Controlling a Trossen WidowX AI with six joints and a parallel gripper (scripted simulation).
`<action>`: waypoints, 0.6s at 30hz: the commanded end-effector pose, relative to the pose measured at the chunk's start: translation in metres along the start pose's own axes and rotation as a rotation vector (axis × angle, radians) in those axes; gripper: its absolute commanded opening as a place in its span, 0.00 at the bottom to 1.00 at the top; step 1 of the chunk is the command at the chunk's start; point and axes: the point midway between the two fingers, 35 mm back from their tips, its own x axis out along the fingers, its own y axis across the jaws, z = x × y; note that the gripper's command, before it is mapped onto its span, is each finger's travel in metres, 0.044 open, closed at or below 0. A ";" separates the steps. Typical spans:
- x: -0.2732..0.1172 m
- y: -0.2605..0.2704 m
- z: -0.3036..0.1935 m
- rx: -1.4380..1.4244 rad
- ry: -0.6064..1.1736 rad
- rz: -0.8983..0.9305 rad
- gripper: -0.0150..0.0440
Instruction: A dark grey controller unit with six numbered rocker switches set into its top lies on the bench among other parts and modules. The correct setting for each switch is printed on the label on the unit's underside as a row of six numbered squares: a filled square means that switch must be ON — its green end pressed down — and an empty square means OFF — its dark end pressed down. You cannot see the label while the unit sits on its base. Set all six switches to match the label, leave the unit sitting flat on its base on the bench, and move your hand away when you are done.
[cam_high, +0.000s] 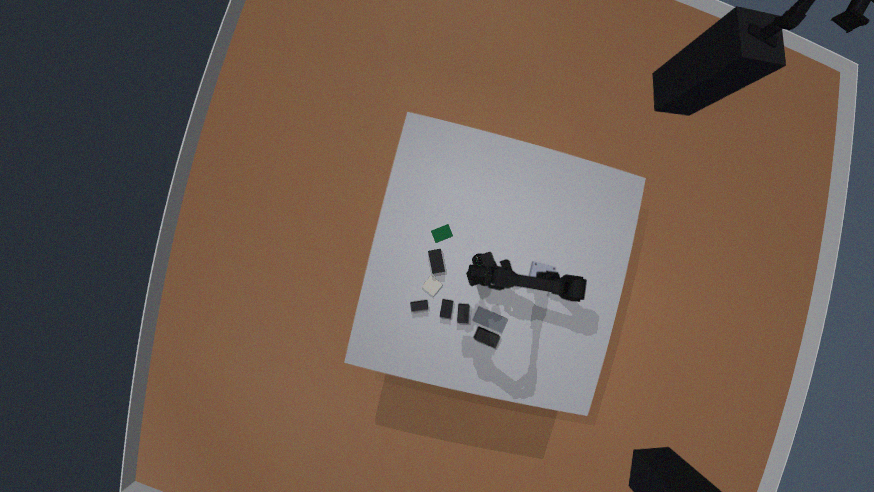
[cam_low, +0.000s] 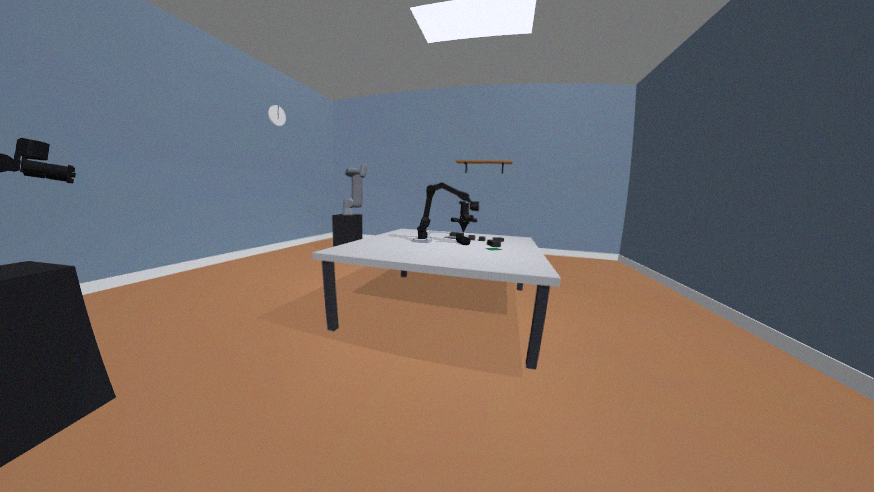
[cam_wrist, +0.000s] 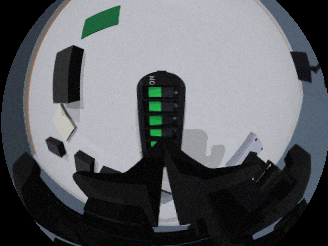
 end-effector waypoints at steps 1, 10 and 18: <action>-0.001 0.000 0.000 0.005 0.001 0.005 0.25; 0.010 -0.020 0.001 0.007 0.007 0.083 0.25; 0.030 -0.052 0.000 0.005 -0.001 0.207 0.25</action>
